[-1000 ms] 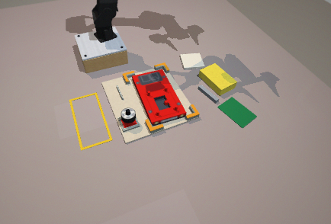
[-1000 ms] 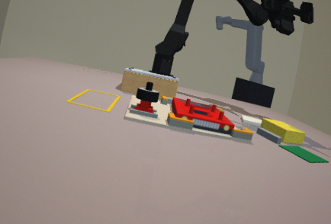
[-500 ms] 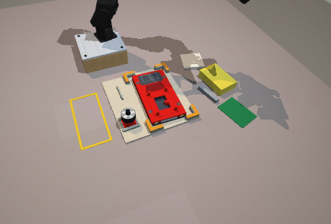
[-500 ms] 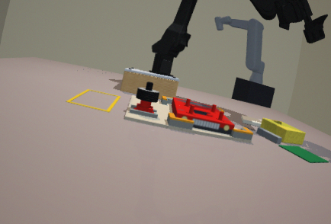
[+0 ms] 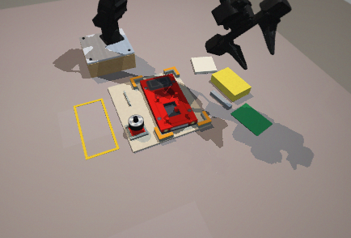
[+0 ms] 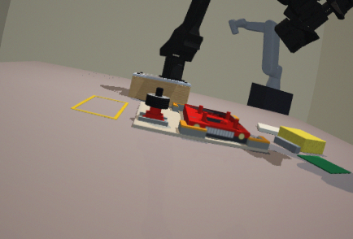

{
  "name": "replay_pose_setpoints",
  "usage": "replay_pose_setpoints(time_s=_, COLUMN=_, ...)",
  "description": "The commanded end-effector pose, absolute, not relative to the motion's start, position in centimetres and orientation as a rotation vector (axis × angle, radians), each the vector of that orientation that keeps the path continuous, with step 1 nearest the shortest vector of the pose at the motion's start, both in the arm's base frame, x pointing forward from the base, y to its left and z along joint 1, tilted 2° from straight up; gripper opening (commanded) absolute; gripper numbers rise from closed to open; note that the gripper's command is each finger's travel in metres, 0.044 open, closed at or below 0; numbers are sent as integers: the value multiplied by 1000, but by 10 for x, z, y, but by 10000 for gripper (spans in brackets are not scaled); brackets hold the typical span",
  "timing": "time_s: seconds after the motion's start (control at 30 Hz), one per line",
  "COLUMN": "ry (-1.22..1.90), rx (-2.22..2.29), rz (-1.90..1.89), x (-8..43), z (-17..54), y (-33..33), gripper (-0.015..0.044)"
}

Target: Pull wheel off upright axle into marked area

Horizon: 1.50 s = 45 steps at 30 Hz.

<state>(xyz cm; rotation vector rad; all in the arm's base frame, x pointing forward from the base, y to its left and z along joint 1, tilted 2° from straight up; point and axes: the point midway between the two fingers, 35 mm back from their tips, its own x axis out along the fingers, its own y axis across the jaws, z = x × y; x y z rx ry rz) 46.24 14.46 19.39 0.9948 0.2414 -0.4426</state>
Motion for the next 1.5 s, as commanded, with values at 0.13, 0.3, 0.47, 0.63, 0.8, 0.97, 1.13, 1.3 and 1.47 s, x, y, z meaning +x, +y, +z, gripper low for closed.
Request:
replay_pose_setpoints(time_s=0.13, ry=741, rx=440, rz=-528, x=459, z=132, y=38, gripper=300)
replay_pose_setpoints(time_s=0.3, ry=1032, rx=252, rz=-482, x=434, z=106, y=-12, gripper=300)
replay_pose_setpoints(time_s=0.47, ry=1322, rx=144, rz=-357, x=395, z=90, y=-55, gripper=300)
replay_pose_setpoints(time_s=0.63, ry=1549, rx=128, rz=-173, x=354, z=86, y=-83, gripper=300)
replay_pose_setpoints(time_s=0.8, ry=1559, rx=129, rz=-161, x=351, z=86, y=-84, gripper=300)
replay_pose_setpoints(time_s=0.97, ry=1559, rx=129, rz=-161, x=351, z=86, y=-84, gripper=300)
replay_pose_setpoints(time_s=1.13, ry=1559, rx=128, rz=-162, x=354, z=86, y=-97, gripper=300)
replay_pose_setpoints(time_s=1.3, ry=1559, rx=128, rz=-162, x=355, z=79, y=-98, gripper=300)
replay_pose_setpoints(time_s=1.47, ry=1559, rx=128, rz=-162, x=356, z=48, y=-98, gripper=300)
